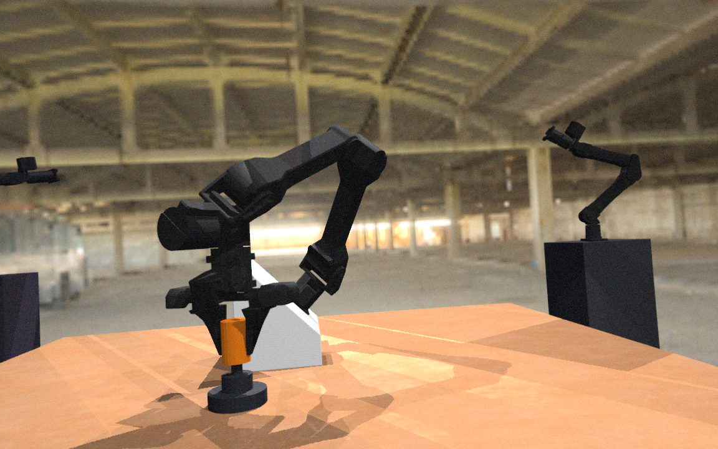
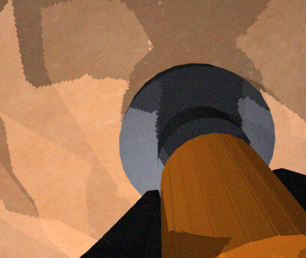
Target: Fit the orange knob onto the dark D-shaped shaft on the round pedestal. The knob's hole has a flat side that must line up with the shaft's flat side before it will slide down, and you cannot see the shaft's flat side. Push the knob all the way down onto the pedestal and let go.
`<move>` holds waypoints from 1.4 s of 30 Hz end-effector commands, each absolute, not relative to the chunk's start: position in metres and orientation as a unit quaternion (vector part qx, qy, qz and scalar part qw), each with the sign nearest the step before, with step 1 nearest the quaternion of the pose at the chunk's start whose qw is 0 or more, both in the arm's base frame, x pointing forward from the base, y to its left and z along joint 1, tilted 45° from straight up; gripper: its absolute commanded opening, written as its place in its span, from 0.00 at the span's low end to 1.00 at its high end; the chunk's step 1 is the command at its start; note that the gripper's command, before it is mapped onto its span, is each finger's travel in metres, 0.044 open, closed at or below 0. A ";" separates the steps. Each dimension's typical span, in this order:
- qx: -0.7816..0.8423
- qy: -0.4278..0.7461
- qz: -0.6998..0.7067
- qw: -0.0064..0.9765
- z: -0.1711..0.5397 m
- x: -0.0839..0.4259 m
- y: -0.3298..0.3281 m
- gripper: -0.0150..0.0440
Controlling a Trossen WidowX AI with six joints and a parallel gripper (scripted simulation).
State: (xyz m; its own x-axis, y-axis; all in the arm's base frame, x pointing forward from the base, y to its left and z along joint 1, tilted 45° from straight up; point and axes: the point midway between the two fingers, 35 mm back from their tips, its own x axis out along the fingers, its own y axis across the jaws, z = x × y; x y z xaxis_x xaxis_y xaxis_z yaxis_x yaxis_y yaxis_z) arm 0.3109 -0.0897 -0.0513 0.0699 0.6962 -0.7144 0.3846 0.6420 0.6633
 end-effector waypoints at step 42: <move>0.466 0.680 0.056 0.564 -0.051 0.313 -0.093 0.25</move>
State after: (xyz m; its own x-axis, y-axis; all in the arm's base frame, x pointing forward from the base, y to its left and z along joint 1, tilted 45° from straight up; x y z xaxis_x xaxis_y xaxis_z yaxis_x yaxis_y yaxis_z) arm 0.3086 -0.0904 -0.0503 0.0679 0.6989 -0.7120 0.5689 0.5592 0.6031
